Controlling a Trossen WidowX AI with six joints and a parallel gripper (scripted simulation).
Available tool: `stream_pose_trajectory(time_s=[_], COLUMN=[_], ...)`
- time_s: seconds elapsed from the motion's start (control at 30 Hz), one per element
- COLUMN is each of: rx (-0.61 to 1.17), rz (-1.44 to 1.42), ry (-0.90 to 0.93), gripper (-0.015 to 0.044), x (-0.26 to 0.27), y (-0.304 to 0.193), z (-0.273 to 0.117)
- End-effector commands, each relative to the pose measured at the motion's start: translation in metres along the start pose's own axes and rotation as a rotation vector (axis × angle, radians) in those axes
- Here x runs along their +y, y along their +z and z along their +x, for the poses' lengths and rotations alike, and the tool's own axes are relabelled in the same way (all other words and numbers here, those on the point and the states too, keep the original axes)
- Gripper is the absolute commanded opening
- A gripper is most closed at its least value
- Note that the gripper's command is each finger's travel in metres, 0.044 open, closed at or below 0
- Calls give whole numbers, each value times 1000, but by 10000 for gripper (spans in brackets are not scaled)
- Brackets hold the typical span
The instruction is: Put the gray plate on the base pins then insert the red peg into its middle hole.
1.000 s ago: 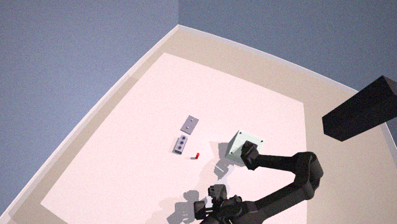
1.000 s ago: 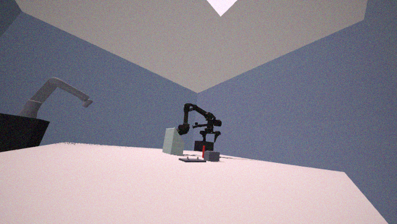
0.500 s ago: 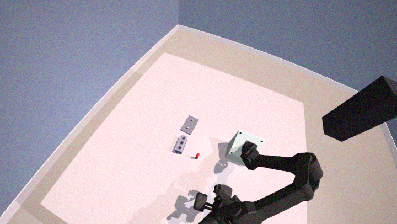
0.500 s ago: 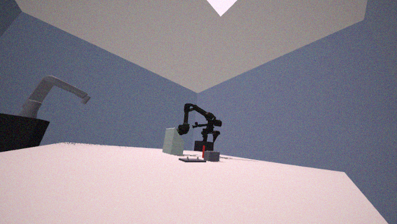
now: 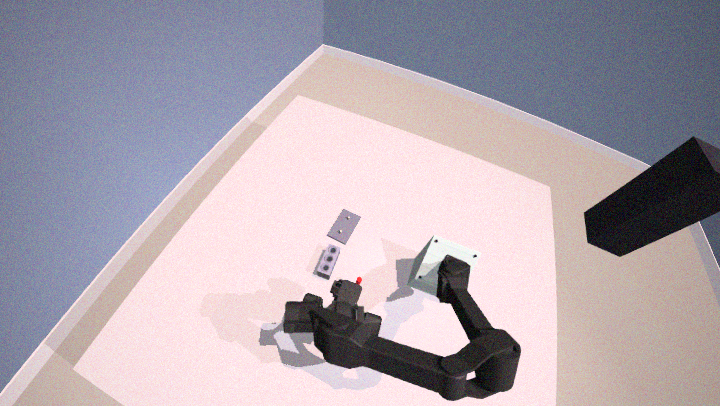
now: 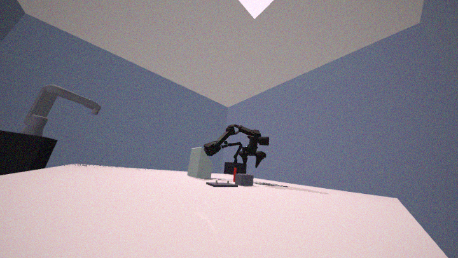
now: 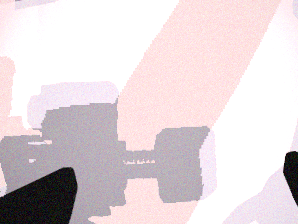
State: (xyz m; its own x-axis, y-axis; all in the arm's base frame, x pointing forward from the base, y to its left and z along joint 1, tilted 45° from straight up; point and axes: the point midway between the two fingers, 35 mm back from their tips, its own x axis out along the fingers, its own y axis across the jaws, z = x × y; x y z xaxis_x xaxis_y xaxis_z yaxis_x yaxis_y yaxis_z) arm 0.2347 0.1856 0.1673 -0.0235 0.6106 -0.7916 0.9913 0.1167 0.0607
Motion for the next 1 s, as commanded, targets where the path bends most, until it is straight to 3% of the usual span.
stream_pose_trajectory(time_s=[0.0, 0.2, 0.33, 0.5, 0.63, 0.97], rx=[19, 76, 119, 123, 124, 125], rz=[3, 40, 35, 35, 35, 35], ry=[-7, 8, 17, 18, 19, 19], gripper=[440, 440, 440, 440, 440, 440], x=[42, 77, 86, 87, 87, 87], y=[55, 139, 167, 170, 166, 163], z=[0, -1, -1, -2, 29, 45])
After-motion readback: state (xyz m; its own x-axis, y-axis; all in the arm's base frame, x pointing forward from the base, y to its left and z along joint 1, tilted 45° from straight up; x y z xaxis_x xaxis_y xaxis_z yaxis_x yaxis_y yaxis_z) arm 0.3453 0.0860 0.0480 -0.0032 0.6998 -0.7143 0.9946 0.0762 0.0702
